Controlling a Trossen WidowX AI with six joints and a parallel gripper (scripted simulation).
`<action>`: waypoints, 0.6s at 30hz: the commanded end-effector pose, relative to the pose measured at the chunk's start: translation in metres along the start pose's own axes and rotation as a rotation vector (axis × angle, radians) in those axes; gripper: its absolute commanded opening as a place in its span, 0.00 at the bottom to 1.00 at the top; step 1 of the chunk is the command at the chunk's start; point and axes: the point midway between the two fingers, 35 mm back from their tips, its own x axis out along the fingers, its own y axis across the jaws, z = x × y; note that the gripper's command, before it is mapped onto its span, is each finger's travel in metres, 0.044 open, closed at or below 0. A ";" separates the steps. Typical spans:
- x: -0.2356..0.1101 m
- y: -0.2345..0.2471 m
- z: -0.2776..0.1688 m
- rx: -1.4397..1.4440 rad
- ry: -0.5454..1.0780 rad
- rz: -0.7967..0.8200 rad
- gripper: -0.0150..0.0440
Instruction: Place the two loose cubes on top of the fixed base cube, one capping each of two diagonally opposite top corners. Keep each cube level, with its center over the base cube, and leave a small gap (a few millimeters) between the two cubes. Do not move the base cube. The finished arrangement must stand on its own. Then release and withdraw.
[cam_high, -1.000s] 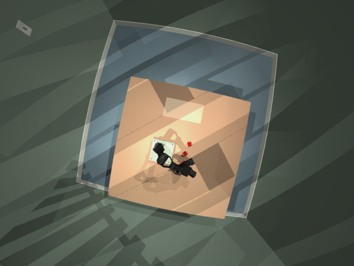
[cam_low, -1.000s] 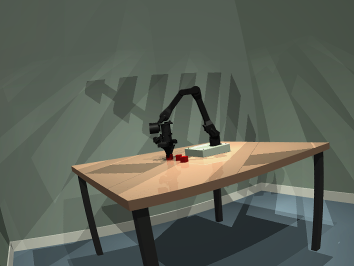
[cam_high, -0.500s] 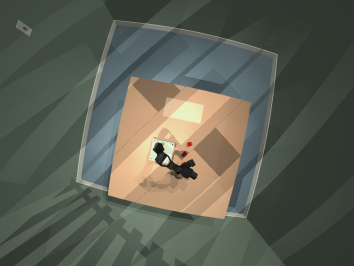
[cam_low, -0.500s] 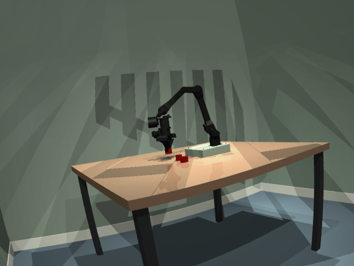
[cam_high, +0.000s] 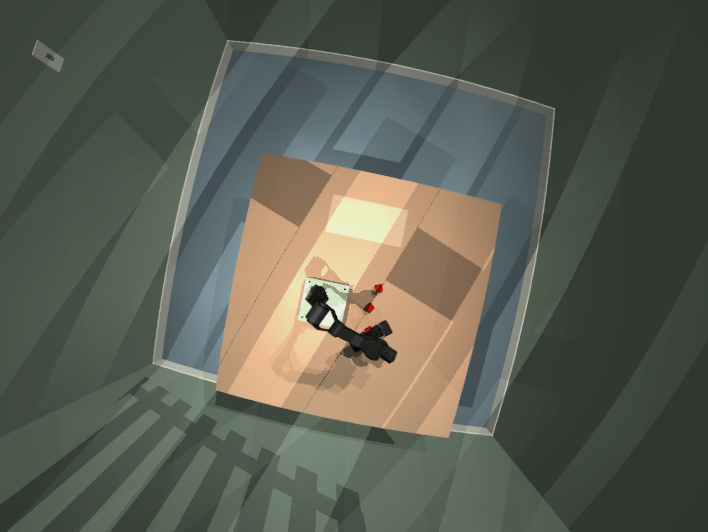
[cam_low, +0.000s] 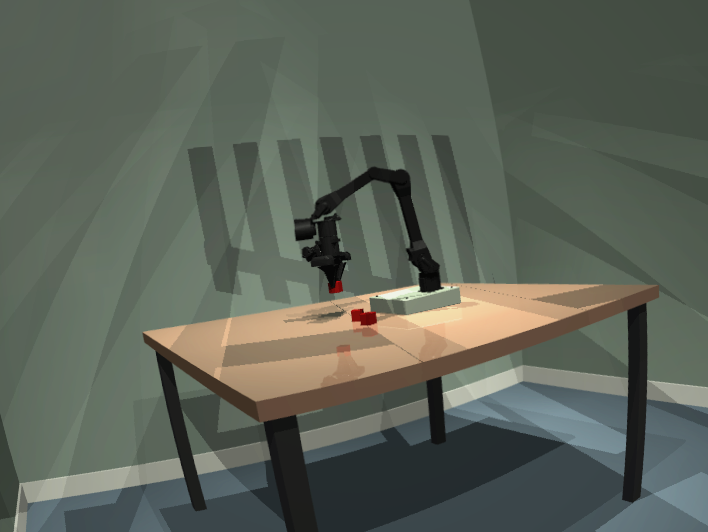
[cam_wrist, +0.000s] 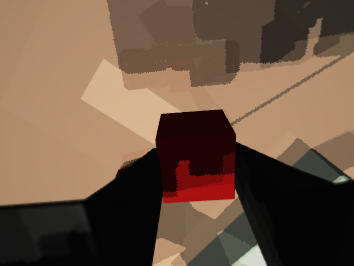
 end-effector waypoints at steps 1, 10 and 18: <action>-0.018 -0.001 0.000 -0.002 -0.013 0.002 0.43; -0.022 0.003 -0.003 -0.043 -0.012 0.002 0.43; -0.016 0.023 -0.017 -0.280 -0.008 0.005 0.43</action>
